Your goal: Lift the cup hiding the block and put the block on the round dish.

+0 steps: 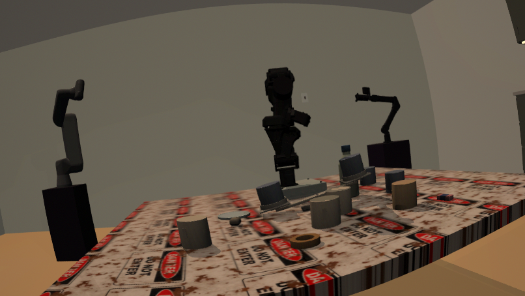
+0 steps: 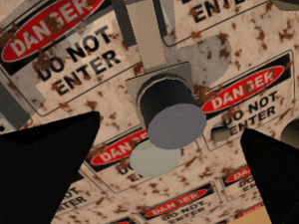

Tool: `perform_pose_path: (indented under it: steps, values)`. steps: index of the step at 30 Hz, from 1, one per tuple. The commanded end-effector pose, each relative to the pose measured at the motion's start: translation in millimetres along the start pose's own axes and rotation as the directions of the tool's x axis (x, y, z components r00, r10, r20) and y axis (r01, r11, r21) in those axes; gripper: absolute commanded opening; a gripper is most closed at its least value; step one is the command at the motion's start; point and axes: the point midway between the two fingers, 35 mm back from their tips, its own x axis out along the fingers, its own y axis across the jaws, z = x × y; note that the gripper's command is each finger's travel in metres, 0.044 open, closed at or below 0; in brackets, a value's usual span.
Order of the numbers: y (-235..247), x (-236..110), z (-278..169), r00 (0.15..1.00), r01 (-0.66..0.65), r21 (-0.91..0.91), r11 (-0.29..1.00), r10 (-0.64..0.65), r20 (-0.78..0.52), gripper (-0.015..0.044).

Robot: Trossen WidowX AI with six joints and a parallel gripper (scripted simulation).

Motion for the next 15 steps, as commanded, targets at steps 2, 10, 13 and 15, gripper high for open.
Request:
perform_pose_path:
  steps: [2, 10, 13, 15]
  values:
    - [-11, 17, -12, 0.997, -0.076, -0.132, 0.988, 0.078, 0.009, 0.0440]
    - [-28, 47, -40, 0.981, -0.163, -0.347, 0.924, 0.190, 0.047, 0.0440]
    - [-29, 50, -42, 0.979, -0.167, -0.364, 0.916, 0.199, 0.052, 0.0440]
    - [-29, 50, -42, 0.979, -0.167, -0.364, 0.916, 0.199, 0.052, 0.0440]
